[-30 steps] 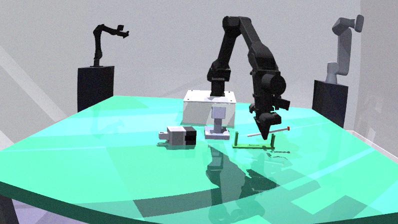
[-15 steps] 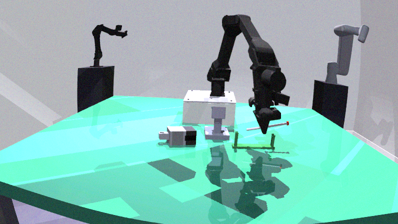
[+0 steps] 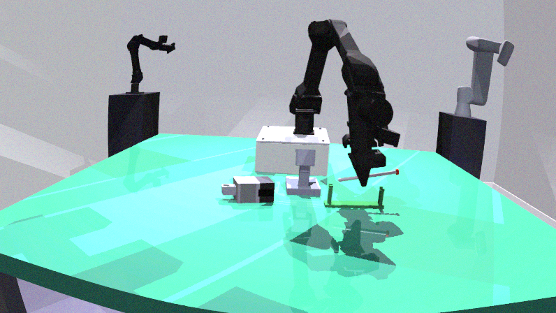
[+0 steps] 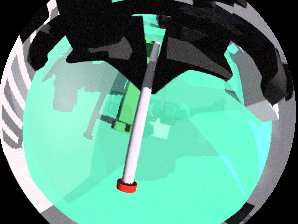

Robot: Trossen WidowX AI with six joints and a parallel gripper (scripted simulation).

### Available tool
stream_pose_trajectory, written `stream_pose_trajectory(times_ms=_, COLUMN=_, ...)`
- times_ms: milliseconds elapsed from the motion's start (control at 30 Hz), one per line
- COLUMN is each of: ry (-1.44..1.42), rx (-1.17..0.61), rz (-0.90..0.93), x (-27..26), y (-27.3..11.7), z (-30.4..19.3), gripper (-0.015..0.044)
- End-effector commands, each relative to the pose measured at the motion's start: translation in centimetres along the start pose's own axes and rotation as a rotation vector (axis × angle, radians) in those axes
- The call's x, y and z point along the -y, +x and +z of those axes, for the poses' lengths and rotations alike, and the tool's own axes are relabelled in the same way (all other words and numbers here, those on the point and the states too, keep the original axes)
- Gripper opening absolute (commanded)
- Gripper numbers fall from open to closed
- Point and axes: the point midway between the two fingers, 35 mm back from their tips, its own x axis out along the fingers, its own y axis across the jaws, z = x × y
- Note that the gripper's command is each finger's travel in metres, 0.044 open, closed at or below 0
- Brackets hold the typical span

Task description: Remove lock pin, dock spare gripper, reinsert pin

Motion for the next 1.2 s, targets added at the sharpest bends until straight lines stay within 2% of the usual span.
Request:
stream_pose_trajectory(times_ms=0, ry=0.007, rx=0.005, rz=-0.011, x=0.5, y=-0.9, z=-0.9, gripper=0.0)
stream_pose_trajectory(times_ms=467, ry=0.039, rx=0.005, rz=-0.011, x=1.0, y=-2.6, z=-3.8, gripper=0.0)
stream_pose_trajectory(times_ms=1167, ry=0.039, rx=-0.003, rz=-0.005, x=1.3, y=0.4, z=-4.3, gripper=0.0)
